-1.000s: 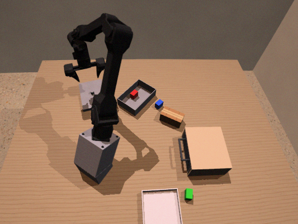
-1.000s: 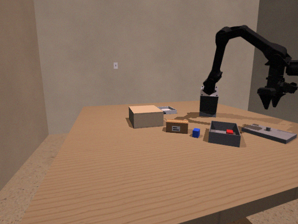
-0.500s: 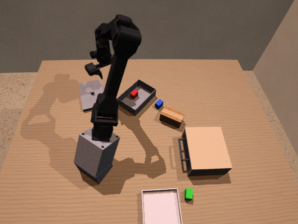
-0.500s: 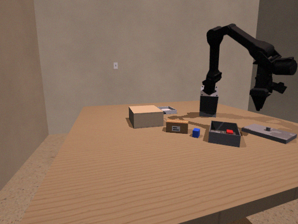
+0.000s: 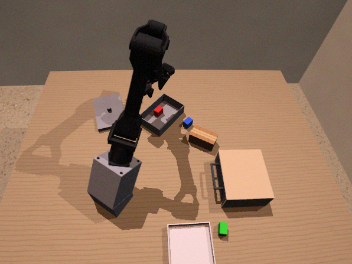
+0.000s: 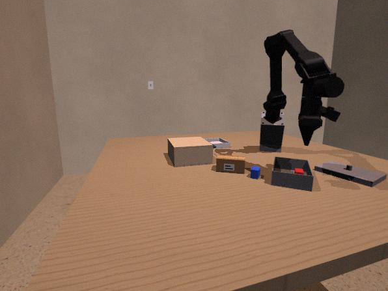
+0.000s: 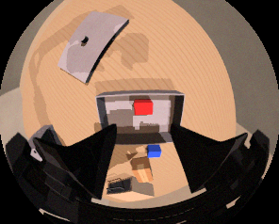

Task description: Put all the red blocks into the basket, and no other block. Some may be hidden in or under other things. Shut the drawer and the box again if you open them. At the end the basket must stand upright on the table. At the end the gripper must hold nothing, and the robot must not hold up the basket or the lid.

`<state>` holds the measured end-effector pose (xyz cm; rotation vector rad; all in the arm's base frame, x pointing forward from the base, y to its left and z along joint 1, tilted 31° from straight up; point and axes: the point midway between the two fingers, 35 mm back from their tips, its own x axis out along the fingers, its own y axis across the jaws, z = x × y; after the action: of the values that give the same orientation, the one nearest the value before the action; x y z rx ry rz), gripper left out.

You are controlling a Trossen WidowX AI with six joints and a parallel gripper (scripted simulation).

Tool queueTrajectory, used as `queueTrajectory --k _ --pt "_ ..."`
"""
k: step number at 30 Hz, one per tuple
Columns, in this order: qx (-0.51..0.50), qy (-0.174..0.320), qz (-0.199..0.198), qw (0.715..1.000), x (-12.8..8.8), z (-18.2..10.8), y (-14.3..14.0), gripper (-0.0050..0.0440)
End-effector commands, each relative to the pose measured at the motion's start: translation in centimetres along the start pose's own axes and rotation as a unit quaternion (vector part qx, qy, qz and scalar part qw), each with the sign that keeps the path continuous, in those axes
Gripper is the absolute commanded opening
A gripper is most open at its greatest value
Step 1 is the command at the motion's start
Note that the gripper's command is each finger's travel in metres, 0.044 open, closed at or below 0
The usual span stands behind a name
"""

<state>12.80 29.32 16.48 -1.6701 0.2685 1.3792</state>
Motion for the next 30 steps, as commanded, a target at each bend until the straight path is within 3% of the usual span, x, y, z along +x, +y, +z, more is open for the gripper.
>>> queueTrajectory --k 1,5,15,17,22,30 --pt "-0.018 -0.007 -0.005 1.000 -0.4 -1.4 -0.6 0.0292" --pt "-0.018 -0.007 -0.005 1.000 -0.4 -1.4 -0.6 0.0292" --pt "-0.018 -0.007 -0.005 1.000 6.3 -1.3 -0.6 0.0292" --pt "-0.018 -0.007 -0.005 1.000 6.3 -1.3 -0.6 0.0292" --pt "-0.018 -0.007 -0.005 1.000 9.4 -1.2 -0.6 0.0292" --pt "-0.018 -0.007 -0.005 1.000 10.2 -1.2 -0.7 0.0292"
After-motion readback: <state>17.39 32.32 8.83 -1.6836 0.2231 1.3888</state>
